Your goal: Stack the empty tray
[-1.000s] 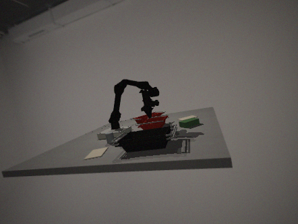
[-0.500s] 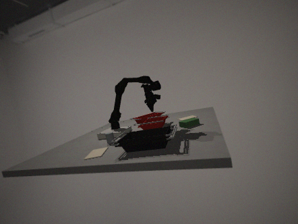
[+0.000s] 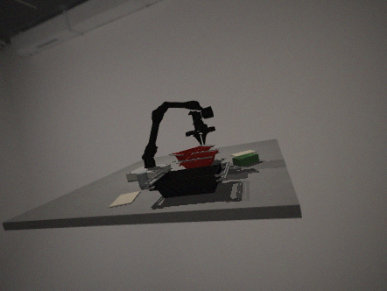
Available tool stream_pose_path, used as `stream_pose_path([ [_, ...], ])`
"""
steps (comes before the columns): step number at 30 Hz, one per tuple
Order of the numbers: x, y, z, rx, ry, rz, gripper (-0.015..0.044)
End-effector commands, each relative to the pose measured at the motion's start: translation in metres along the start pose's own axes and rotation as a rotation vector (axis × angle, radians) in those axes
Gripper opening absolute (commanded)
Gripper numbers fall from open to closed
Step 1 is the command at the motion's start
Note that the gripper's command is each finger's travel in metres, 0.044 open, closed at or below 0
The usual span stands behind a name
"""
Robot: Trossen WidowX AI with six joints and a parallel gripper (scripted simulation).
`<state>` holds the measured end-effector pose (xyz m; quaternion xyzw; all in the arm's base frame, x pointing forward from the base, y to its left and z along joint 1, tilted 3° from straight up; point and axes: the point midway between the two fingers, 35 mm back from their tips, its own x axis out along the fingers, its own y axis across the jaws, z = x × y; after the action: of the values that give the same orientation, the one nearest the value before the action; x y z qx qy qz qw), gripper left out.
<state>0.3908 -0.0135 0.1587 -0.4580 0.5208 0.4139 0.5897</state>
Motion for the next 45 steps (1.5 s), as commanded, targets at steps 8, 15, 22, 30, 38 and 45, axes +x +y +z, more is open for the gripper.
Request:
stream_pose_path([
  [8,0.024,0.037,0.096,-1.246,-0.016,0.019,0.0082],
  [15,0.029,0.053,0.126,-1.663,-0.027,0.014,0.0082],
  [22,0.03,0.059,0.134,-1.781,-0.031,0.012,0.0082],
  [30,0.03,0.059,0.134,-1.781,-0.031,0.012,0.0082],
  [38,0.032,0.059,0.134,-1.781,-0.031,0.012,0.0082],
  [45,0.056,0.058,0.135,-1.781,-0.03,0.012,0.0082],
])
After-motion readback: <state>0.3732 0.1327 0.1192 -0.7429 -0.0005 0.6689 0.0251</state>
